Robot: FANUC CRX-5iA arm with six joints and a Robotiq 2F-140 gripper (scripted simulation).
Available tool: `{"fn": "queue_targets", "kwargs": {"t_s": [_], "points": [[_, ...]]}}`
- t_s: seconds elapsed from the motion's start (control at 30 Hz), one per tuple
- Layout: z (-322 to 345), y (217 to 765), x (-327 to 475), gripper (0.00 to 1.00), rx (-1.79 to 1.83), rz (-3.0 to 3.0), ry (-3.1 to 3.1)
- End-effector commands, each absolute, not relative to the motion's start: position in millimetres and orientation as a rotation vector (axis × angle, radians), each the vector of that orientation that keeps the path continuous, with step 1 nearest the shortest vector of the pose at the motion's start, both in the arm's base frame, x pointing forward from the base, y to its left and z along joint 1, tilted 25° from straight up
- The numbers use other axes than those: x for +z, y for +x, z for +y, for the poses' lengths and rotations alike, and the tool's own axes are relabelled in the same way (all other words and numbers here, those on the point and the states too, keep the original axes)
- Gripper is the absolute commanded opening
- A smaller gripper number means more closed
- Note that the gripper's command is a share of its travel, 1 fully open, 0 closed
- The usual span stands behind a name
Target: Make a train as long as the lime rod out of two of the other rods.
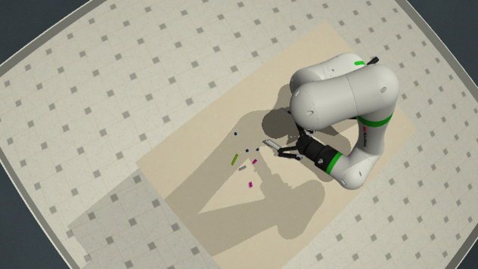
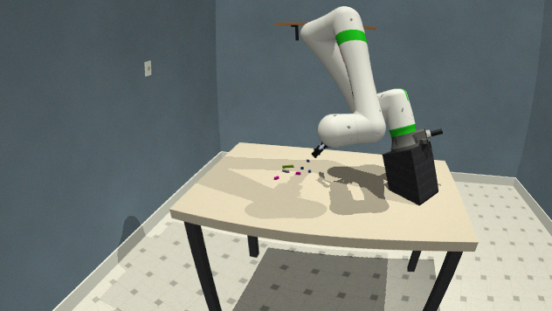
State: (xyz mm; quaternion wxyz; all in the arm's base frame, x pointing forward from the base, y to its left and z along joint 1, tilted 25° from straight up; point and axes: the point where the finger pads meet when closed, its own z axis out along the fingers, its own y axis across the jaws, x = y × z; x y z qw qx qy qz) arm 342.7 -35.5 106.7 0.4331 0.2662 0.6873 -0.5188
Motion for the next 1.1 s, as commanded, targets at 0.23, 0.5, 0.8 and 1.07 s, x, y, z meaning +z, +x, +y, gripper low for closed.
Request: {"fn": "queue_targets", "kwargs": {"t_s": [0.23, 0.5, 0.8, 1.07], "points": [[-31, 338, 91, 1.0, -1.142, 1.65, 1.222], [-20, 344, 88, 1.0, -1.01, 1.523, 1.631], [-4, 363, 96, 1.0, -0.836, 1.297, 2.073], [8, 389, 115, 1.0, -0.671, 1.047, 2.406]]}}
